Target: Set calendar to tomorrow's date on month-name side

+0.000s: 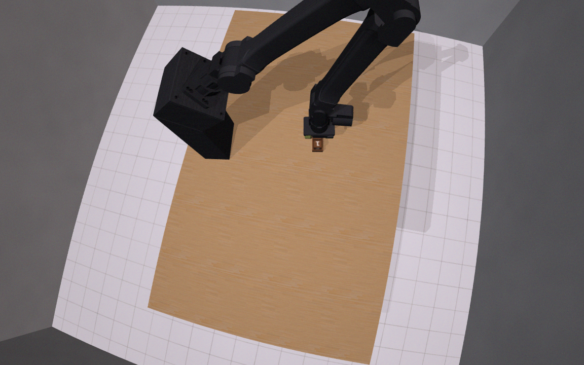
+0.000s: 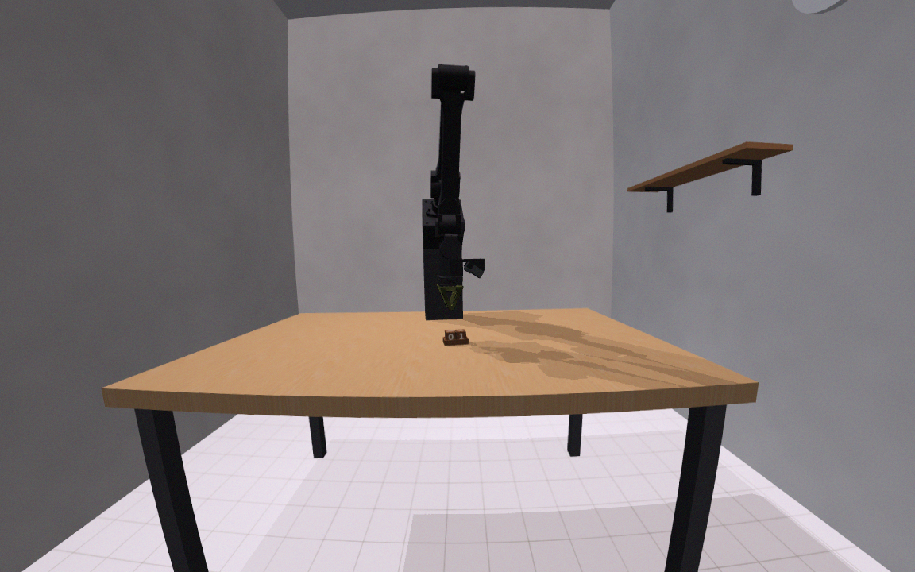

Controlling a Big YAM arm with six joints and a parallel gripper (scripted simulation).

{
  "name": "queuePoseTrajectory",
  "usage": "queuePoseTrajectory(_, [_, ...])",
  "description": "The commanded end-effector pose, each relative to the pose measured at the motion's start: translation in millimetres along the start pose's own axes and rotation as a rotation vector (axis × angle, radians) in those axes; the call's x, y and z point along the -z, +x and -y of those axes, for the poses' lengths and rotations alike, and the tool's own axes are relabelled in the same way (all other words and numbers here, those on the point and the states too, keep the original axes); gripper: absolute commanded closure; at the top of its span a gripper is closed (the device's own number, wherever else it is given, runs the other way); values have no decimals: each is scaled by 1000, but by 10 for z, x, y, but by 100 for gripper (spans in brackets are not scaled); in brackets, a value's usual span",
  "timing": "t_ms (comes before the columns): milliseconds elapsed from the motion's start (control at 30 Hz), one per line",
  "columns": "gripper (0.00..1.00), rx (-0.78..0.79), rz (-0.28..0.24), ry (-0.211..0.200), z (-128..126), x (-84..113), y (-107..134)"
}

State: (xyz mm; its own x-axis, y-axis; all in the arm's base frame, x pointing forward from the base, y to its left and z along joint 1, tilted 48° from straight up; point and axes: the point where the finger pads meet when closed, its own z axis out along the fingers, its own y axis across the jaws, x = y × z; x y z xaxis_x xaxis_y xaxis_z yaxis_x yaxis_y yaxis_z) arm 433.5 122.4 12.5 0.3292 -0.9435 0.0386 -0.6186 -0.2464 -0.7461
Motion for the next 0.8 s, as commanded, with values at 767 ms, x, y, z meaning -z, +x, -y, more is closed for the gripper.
queuePoseTrajectory(767, [0, 3, -2, -15, -96, 112, 25])
